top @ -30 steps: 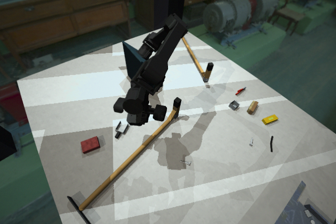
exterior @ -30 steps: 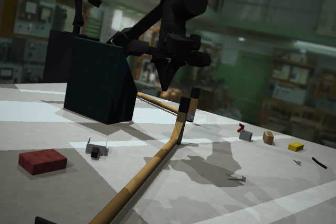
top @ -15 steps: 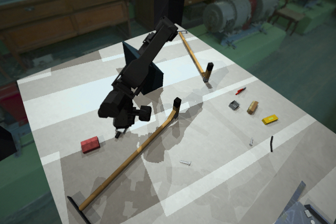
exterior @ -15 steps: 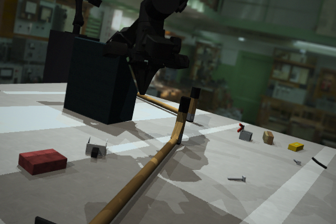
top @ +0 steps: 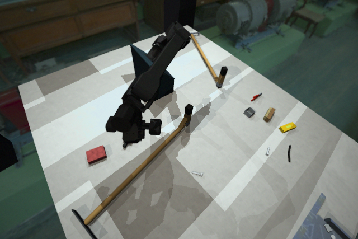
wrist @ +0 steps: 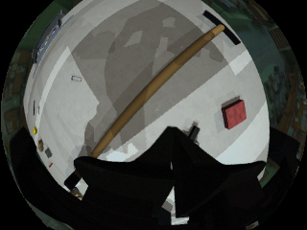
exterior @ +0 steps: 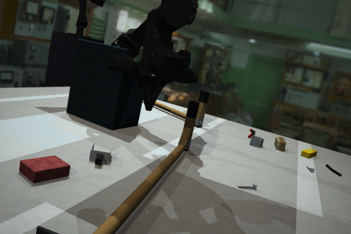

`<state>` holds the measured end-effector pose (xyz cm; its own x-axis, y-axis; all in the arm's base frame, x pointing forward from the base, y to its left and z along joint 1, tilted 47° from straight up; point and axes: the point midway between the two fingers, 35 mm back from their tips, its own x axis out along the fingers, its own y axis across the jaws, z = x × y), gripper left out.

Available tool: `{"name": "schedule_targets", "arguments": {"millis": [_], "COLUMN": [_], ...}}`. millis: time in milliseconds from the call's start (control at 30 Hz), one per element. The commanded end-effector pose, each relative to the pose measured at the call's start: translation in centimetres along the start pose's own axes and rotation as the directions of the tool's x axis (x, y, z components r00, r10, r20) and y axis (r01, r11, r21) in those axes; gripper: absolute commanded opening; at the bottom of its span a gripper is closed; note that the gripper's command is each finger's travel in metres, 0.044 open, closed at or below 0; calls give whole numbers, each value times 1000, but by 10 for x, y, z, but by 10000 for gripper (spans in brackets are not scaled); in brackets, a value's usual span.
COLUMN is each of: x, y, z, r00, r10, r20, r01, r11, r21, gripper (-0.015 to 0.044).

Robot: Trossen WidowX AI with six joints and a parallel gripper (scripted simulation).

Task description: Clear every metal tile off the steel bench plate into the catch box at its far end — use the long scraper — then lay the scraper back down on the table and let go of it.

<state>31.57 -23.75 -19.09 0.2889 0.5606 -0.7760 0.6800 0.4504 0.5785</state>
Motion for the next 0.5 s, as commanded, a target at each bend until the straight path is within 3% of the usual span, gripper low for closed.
{"name": "schedule_targets", "arguments": {"millis": [0,467], "x": [16,54], "y": [-2,-1], "z": [-5,-11], "r00": [1000,1000], "r10": [6,7], "r20": [-12,-12], "r01": [-6,-7], "r11": [1000,1000], "r21": [14,14], "gripper": [0,0]}}
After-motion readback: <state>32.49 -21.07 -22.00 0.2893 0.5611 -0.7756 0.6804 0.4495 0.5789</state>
